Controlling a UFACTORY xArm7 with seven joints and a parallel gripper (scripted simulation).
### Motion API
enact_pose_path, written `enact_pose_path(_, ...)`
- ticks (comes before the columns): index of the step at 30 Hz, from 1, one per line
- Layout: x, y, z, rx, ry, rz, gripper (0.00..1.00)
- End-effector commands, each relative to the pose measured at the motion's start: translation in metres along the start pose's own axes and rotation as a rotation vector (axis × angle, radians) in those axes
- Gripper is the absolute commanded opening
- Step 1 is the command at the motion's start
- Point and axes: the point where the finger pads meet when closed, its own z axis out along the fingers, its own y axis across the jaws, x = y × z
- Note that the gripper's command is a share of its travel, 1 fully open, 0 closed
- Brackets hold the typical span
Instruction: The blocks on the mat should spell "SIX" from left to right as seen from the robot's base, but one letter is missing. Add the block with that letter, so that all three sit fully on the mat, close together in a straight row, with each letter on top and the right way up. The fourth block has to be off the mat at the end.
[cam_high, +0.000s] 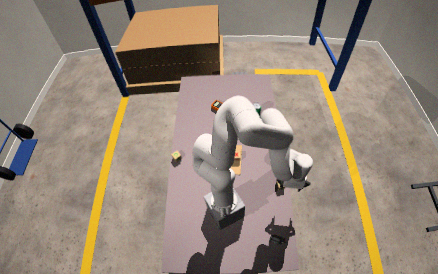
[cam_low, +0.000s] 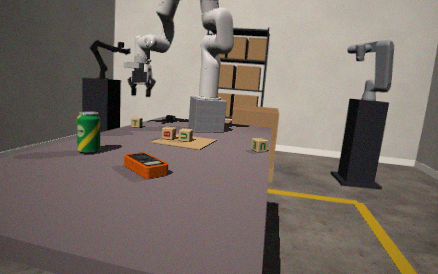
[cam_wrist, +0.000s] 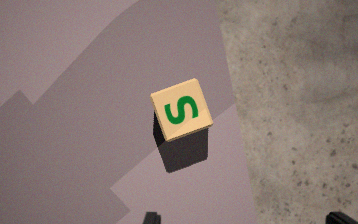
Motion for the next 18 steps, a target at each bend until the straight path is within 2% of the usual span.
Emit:
enact_pose_path(1,0.001,0.001,-0.001,-0.003,0.002,0.0,1.0)
enact_pose_path(4,0.001,0.001,-0.001,-0.003,0.001,-0.004,1.0)
enact_pose_path(7,0.028,-0.011,-0.003,-0.002,-0.001,-0.143,1.0)
enact_pose_path(11,0.034,-0.014,-0.003,-0.001,-0.001,-0.178,1.0)
enact_pose_path(13,0.054,-0.025,-0.005,-0.002,-0.003,-0.29,1.0)
enact_pose_path(18,0.067,-0.033,-0.006,-0.003,-0.004,-0.36,1.0)
